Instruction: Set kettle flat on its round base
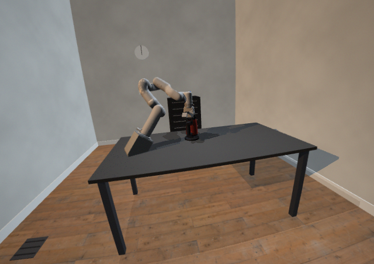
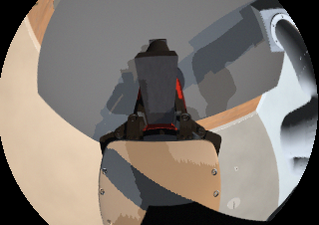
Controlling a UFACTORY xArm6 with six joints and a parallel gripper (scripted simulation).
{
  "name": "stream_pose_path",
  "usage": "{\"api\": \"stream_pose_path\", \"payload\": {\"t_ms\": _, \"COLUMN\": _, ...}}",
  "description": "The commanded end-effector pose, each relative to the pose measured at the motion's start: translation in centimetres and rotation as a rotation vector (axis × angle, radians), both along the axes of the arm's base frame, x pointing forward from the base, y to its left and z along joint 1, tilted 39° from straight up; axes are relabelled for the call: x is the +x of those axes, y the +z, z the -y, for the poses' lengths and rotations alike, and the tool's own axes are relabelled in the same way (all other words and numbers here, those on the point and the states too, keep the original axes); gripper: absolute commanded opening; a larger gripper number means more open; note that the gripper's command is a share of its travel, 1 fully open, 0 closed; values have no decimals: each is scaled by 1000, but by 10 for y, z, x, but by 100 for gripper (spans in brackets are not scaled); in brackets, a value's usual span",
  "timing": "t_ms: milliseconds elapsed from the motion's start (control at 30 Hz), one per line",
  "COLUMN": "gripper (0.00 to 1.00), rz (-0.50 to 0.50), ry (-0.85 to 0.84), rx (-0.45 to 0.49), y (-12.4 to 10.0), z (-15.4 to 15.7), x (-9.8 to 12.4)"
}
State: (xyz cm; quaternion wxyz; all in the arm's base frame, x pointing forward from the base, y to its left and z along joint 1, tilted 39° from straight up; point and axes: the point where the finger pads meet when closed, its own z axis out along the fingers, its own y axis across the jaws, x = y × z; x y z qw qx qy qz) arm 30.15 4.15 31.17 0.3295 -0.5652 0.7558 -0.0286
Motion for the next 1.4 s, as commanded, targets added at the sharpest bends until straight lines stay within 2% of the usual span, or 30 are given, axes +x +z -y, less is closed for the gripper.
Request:
{"api": "stream_pose_path", "payload": {"t_ms": 0, "gripper": 0, "rz": 4, "ry": -1, "rx": -1, "y": 2, "z": -3, "x": -1}}
{"api": "stream_pose_path", "payload": {"t_ms": 1367, "gripper": 0, "rz": 4, "ry": -1, "rx": -1, "y": 4, "z": -11, "x": -3}}
